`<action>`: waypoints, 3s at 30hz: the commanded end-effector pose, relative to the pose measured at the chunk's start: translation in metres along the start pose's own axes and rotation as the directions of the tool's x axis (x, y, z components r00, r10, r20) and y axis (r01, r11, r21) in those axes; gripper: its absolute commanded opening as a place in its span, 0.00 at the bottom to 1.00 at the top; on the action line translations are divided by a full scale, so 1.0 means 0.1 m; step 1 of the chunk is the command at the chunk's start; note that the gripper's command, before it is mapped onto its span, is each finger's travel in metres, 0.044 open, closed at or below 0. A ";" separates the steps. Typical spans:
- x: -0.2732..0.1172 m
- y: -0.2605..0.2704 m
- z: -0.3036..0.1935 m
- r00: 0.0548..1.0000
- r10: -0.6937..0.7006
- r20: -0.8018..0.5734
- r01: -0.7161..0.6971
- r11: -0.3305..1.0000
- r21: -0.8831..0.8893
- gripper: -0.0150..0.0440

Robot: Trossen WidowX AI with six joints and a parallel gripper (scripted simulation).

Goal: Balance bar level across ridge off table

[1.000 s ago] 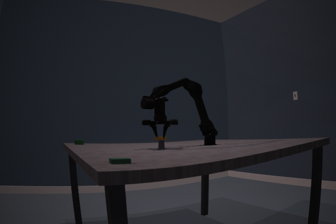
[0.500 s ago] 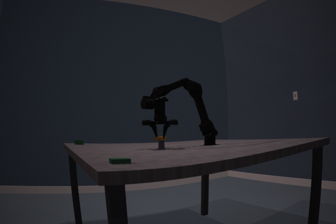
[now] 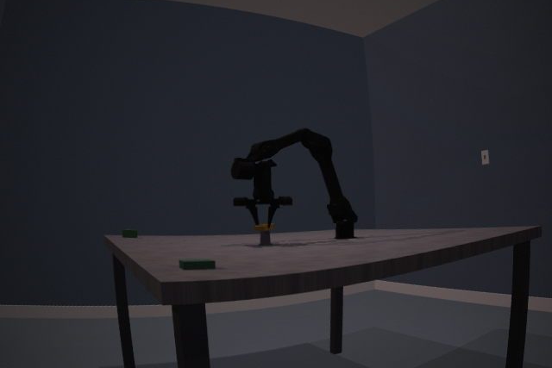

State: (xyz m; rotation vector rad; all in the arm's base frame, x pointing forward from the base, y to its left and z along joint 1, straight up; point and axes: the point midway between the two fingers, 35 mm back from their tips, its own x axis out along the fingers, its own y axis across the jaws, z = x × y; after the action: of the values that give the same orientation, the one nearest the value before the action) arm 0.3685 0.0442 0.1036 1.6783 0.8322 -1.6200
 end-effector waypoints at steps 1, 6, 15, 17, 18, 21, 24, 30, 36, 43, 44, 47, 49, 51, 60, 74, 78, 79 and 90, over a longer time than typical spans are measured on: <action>0.00 0.00 0.00 1.000 0.000 0.000 0.000 1.000 0.000 0.25; 0.00 0.00 0.00 1.000 0.000 0.000 0.000 1.000 0.000 0.25; 0.00 0.00 0.00 1.000 0.000 0.000 0.000 1.000 0.000 0.25; 0.00 0.00 0.00 1.000 0.000 0.000 0.000 1.000 0.000 0.25; 0.00 0.00 0.00 1.000 0.000 0.000 0.000 1.000 0.000 0.25; 0.00 0.00 0.00 1.000 0.000 0.000 0.000 1.000 0.000 0.25; 0.00 0.00 0.00 1.000 0.000 0.000 0.000 1.000 0.000 0.25; 0.00 0.00 0.00 1.000 0.000 0.000 0.000 1.000 0.000 0.30; 0.00 0.00 0.00 1.000 0.000 0.000 0.000 1.000 0.000 0.54; 0.00 0.00 0.00 1.000 0.000 0.000 0.000 1.000 0.000 0.54; 0.00 0.00 0.00 1.000 0.000 0.000 0.000 1.000 0.000 0.54; 0.00 0.00 0.00 1.000 0.000 0.000 0.000 1.000 0.000 0.54; 0.00 0.00 0.00 1.000 0.000 0.000 0.000 1.000 0.000 0.54; 0.00 0.00 0.00 1.000 0.000 0.000 0.000 1.000 0.000 0.54; 0.00 0.00 0.00 1.000 0.000 0.000 0.000 1.000 0.000 0.54; 0.00 0.00 0.00 1.000 0.000 0.000 0.000 1.000 0.000 0.55; 0.00 0.00 0.00 1.000 0.000 0.000 0.000 1.000 0.000 0.55; 0.00 0.00 0.00 1.000 0.000 0.000 0.000 1.000 0.000 0.55; 0.00 0.00 0.00 1.000 0.000 0.000 0.000 1.000 0.000 0.57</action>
State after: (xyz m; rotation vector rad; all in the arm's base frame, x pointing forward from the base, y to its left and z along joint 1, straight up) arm 0.3685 0.0442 0.1036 1.6784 0.8321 -1.6197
